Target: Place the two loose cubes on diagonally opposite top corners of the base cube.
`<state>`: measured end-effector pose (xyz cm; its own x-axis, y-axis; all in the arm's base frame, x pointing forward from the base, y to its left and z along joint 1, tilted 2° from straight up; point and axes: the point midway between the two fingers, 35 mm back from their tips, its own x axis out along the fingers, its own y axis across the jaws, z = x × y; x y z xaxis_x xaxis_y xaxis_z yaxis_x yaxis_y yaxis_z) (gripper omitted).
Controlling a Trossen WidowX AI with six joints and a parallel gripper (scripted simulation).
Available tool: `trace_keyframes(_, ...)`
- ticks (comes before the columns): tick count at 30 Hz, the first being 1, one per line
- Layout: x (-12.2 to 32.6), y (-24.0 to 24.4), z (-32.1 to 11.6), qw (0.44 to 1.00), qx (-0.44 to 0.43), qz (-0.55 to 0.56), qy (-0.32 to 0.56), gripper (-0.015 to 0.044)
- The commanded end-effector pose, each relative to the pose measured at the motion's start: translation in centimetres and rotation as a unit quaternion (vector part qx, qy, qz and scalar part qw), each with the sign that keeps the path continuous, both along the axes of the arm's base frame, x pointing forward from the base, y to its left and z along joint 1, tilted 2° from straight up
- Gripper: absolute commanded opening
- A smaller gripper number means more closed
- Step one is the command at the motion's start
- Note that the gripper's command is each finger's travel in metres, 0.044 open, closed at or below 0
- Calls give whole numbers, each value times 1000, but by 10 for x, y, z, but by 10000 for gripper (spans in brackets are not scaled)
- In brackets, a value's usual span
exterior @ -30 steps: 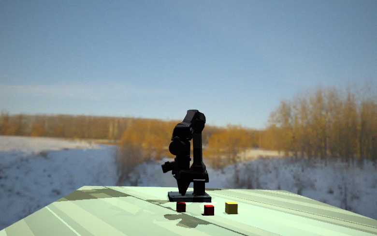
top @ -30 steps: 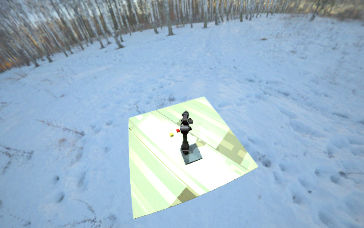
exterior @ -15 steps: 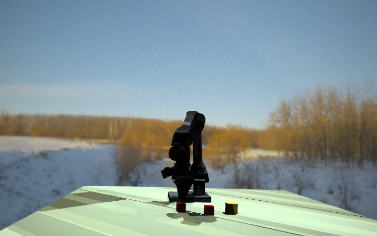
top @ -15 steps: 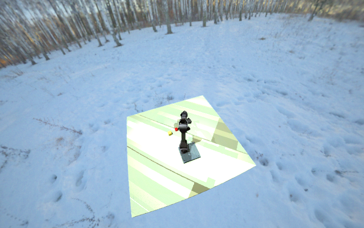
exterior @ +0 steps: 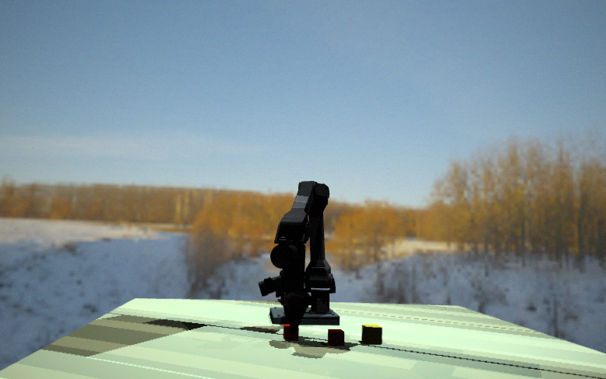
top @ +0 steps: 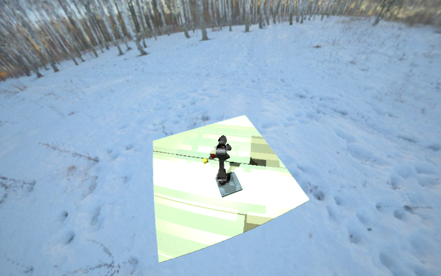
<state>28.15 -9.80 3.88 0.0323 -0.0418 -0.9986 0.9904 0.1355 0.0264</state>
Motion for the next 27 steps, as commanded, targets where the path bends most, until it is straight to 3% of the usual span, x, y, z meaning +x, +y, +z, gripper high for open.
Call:
trace_keyframes(1, -1, -1, -5, 1000, -1, 1, 5, 186)
trace_keyframes(4, -1, -1, -5, 1000, -1, 1, 5, 107)
trace_keyframes(27, 4, 0, 53, 1000, -1, 1, 4, 105)
